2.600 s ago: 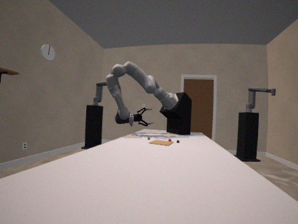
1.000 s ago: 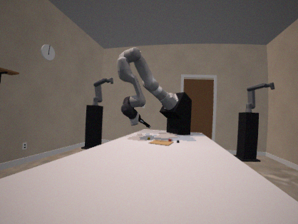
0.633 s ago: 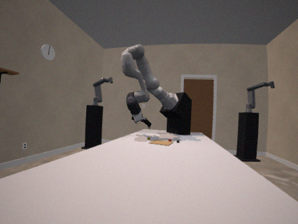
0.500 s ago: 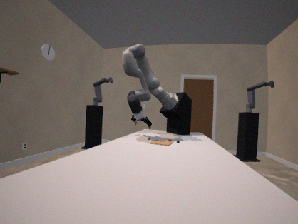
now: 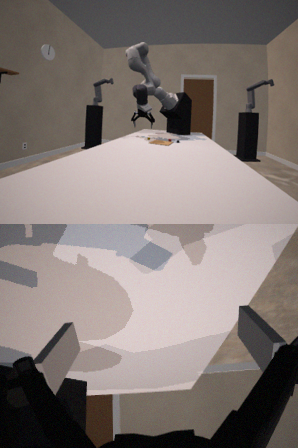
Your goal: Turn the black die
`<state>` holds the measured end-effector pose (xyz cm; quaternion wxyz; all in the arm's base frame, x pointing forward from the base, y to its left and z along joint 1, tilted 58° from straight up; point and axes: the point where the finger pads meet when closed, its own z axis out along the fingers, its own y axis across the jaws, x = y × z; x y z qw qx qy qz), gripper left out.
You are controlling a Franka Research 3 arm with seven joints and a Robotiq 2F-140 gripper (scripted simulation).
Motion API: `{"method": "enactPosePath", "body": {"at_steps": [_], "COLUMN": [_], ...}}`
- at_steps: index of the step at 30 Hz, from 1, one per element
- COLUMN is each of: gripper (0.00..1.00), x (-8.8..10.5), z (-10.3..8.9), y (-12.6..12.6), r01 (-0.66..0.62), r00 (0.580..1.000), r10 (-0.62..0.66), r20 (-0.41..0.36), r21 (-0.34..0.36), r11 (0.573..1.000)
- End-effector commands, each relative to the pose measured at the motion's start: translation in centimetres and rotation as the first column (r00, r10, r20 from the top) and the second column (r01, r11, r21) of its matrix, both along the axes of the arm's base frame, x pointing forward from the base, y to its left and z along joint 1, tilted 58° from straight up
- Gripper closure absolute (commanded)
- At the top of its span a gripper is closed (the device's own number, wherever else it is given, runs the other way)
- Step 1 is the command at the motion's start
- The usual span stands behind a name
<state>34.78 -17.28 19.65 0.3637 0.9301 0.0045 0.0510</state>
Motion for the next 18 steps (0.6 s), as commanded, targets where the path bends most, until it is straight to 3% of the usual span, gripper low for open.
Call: {"method": "enactPosePath", "body": {"at_steps": [1,2,9,14,17,18], "gripper": [0.0,0.0,0.0,0.0,0.0,0.0], "x": [1.0,2.1,4.3,5.7,5.7,6.2], "z": [0.4,1.1,2.8,4.1,4.1,4.6], "y": [0.7,2.2,6.0,9.3,9.3,10.8], "r01": [-0.092,-0.184,-0.382,-0.52,-0.522,-0.577], "r00": [0.995,0.983,0.924,0.853,0.852,0.815], "r10": [0.091,0.183,0.381,0.521,0.523,0.578], "r20": [-0.025,-0.024,-0.028,-0.04,-0.04,-0.047], "r21": [-0.013,-0.039,-0.102,-0.152,-0.153,-0.174], "r11": [0.996,0.982,0.919,0.84,0.839,0.798]}}
